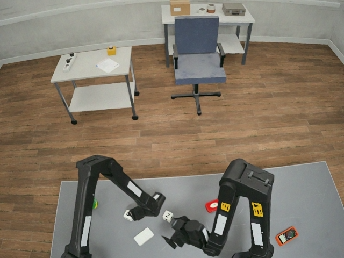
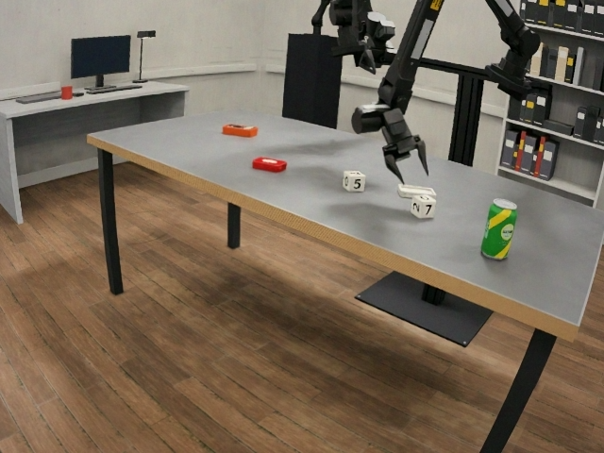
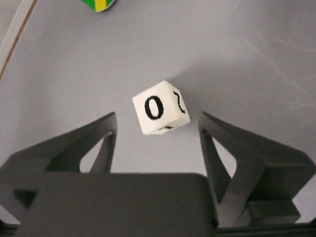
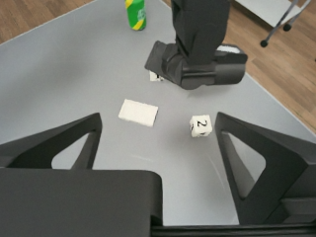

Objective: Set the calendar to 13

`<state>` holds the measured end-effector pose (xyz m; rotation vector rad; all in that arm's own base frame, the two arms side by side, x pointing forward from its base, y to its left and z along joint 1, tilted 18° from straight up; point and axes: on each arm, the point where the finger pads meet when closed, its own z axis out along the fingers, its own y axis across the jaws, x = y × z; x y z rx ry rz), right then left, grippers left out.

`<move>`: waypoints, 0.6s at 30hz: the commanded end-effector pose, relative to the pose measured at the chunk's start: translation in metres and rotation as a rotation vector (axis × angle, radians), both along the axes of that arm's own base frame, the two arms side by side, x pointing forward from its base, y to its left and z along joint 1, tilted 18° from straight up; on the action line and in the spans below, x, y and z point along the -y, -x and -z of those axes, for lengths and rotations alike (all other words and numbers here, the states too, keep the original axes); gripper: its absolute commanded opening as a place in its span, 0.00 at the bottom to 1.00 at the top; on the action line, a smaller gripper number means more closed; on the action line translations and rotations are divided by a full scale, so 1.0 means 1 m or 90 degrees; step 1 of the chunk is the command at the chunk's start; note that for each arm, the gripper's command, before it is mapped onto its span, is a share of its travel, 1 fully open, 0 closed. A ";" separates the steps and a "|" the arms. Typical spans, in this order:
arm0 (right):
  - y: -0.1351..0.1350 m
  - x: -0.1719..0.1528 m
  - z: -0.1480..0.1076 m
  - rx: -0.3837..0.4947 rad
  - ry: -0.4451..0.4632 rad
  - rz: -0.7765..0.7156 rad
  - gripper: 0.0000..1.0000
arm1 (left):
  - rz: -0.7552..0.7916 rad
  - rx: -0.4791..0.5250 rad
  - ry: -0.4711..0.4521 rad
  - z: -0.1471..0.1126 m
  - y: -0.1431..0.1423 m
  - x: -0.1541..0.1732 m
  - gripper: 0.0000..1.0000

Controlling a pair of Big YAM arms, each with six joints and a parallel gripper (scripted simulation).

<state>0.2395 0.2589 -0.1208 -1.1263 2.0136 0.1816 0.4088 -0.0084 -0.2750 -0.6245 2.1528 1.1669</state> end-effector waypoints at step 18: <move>-0.042 -0.047 0.023 0.000 0.001 -0.004 1.00 | 0.257 -0.399 0.131 -0.009 -0.032 -0.019 0.69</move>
